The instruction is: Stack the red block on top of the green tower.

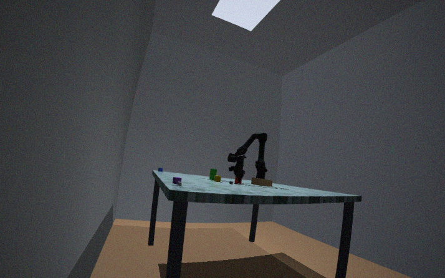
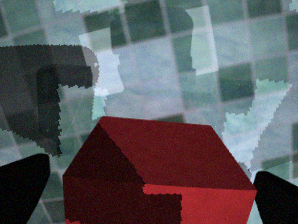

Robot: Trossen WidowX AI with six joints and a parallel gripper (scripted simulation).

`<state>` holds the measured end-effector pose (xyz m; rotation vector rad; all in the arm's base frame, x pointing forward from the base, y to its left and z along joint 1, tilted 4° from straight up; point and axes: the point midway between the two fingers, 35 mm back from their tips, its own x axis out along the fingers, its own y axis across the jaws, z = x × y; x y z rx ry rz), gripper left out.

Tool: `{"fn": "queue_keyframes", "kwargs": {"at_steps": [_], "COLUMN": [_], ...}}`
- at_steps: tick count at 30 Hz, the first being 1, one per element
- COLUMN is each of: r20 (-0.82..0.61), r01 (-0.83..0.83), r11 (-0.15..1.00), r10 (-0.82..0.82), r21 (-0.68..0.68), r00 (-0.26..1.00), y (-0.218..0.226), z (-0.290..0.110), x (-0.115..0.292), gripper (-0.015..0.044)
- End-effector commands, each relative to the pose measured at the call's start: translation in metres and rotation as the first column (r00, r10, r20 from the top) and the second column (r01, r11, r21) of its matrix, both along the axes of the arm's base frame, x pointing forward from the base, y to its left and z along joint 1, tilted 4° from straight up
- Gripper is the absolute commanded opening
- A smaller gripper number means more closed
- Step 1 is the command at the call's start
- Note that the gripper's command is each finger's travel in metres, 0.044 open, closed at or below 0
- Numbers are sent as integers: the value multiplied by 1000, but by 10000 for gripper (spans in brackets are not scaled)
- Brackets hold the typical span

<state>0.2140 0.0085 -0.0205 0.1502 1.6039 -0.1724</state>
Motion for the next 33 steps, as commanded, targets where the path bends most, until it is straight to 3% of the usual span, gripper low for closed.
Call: {"fn": "queue_keyframes", "kwargs": {"at_steps": [1,4,12,20,27,33], "r20": [-6,-6,-6,-6,-5,-5], "r01": [4,4,4,4,4,4], "r11": [1000,1000,1000,1000,1000,1000], "r10": [-4,-4,-4,-4,-4,-4], "r21": [5,5,5,5,5,5], "r00": [1000,1000,1000,1000,1000,1000], "y": [1,1,1,1,1,1], "z": [-1,0,0,0,24,58], "x": [-2,-2,-2,-2,1,3], "gripper": [440,440,230,177,0,0]}}
